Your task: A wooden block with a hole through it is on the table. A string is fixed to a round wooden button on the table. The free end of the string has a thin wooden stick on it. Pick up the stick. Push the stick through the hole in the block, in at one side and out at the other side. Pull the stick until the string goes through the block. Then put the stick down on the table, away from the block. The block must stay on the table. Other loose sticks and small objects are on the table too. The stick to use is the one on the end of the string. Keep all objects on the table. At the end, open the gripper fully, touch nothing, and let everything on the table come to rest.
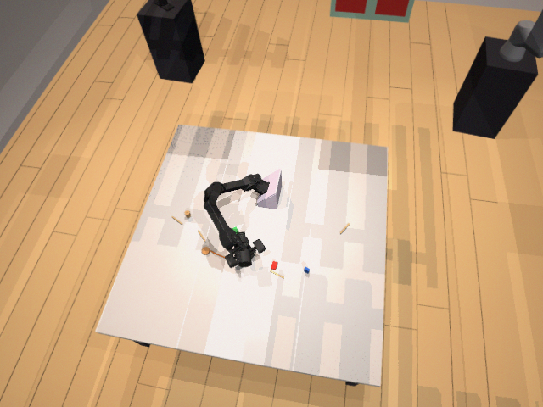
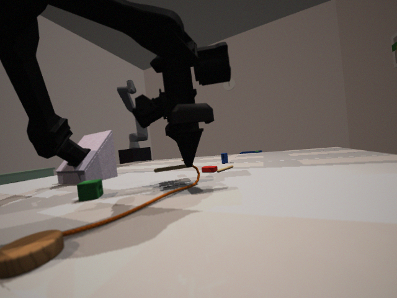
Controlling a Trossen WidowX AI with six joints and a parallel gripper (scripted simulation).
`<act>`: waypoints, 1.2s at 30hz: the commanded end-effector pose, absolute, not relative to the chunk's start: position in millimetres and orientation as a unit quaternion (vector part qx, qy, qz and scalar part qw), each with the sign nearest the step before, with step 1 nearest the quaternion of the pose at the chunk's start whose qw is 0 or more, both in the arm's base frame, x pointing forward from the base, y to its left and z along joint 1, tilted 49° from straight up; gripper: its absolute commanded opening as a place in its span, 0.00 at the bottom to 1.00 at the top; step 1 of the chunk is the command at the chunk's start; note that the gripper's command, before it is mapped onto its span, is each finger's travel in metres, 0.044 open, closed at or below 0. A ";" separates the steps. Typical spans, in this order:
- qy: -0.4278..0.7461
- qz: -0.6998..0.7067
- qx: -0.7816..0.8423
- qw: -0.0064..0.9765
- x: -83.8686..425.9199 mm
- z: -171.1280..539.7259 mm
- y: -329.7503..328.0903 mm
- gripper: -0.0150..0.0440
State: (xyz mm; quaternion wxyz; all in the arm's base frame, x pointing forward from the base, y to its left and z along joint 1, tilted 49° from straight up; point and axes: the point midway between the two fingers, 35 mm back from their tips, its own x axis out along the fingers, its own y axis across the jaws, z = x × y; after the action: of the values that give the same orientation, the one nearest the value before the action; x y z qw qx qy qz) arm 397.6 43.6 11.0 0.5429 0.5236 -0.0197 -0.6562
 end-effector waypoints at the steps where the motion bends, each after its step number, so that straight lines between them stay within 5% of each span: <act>1: -0.018 -0.659 0.519 0.544 391.9 5.8 39.1 0.25; 36: -0.017 -0.659 0.519 0.544 371.8 -8.5 27.0 0.25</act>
State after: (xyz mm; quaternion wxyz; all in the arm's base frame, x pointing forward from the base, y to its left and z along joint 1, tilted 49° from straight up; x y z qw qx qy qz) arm 374.3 29.4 -8.5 0.5423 0.5227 -0.0186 -0.6575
